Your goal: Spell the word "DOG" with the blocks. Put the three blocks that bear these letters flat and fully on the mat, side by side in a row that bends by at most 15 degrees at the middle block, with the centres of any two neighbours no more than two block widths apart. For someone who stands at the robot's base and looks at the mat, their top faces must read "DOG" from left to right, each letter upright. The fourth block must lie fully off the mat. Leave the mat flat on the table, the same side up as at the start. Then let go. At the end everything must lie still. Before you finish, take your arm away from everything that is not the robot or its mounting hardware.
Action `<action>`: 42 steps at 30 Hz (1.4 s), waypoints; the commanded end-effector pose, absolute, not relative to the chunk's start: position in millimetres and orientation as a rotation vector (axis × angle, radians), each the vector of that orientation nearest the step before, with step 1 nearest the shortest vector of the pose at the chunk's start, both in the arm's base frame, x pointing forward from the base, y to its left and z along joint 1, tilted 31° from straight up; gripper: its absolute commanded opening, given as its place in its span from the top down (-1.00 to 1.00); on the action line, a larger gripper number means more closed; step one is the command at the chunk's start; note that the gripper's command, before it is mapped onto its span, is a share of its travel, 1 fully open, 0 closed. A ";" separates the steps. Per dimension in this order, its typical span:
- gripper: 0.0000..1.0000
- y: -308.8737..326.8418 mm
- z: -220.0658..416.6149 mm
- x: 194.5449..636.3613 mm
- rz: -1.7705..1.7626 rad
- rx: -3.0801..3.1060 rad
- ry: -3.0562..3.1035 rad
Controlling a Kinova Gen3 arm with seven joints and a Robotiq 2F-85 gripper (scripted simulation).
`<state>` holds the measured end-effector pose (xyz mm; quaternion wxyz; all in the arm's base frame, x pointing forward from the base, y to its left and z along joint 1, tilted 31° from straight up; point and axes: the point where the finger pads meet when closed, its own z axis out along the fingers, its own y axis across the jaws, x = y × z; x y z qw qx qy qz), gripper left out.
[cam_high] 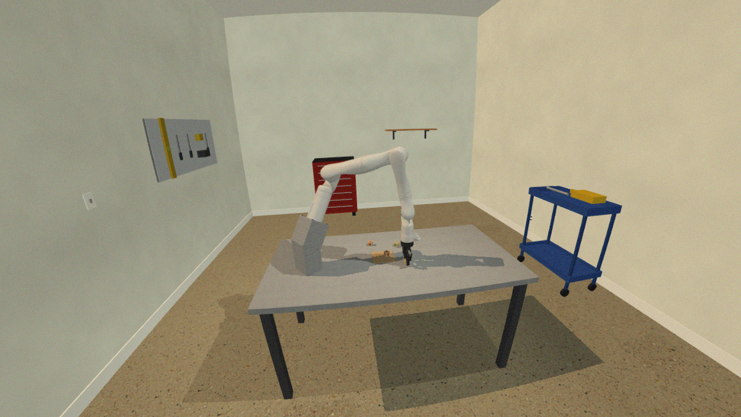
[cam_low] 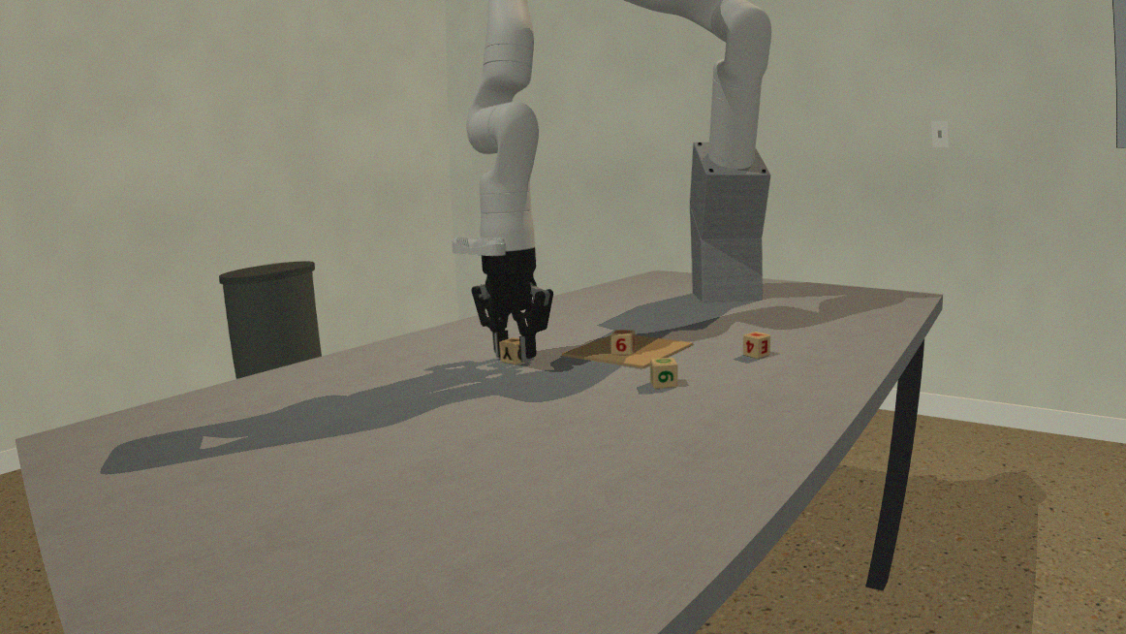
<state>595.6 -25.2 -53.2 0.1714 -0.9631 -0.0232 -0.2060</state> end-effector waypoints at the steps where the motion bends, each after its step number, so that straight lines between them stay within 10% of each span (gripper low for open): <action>1: 0.07 -25.9 -52.9 598.8 -0.596 -2.735 -0.059; 6: 0.07 -25.9 -52.9 598.8 -0.596 -2.735 -0.059; 7: 0.47 -25.9 -52.9 598.8 -0.596 -2.735 -0.059; 42: 0.47 -26.0 -52.2 598.1 -0.594 -2.734 -0.059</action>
